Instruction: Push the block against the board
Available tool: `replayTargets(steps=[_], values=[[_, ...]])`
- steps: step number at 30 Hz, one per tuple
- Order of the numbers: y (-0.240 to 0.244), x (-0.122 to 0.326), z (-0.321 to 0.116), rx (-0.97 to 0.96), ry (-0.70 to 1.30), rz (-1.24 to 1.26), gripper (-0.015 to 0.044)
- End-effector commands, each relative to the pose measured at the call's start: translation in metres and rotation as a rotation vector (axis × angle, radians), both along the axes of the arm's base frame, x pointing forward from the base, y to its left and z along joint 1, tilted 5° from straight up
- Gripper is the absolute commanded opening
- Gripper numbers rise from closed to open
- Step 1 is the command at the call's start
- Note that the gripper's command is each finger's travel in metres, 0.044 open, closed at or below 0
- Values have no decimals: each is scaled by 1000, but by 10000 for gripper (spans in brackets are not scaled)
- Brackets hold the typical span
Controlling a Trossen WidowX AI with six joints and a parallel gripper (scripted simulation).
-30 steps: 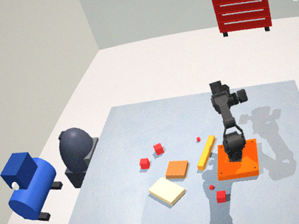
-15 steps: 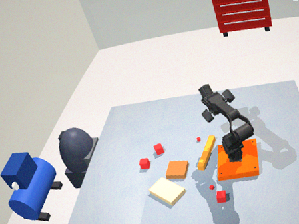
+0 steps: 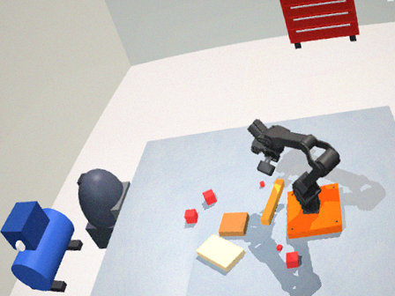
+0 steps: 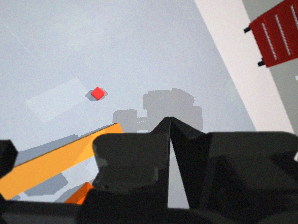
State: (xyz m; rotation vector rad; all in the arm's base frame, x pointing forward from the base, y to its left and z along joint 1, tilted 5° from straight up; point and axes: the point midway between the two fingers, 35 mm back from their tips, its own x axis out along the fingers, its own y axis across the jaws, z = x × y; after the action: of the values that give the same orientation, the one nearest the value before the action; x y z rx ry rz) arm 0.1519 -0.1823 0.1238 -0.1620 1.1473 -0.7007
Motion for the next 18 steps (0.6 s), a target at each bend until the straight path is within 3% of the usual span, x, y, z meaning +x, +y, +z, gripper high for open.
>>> replayTargets(steps=[1,18], values=[[16,16,-5,31,47,141,0],[93,57,-25,124,239,685,0]])
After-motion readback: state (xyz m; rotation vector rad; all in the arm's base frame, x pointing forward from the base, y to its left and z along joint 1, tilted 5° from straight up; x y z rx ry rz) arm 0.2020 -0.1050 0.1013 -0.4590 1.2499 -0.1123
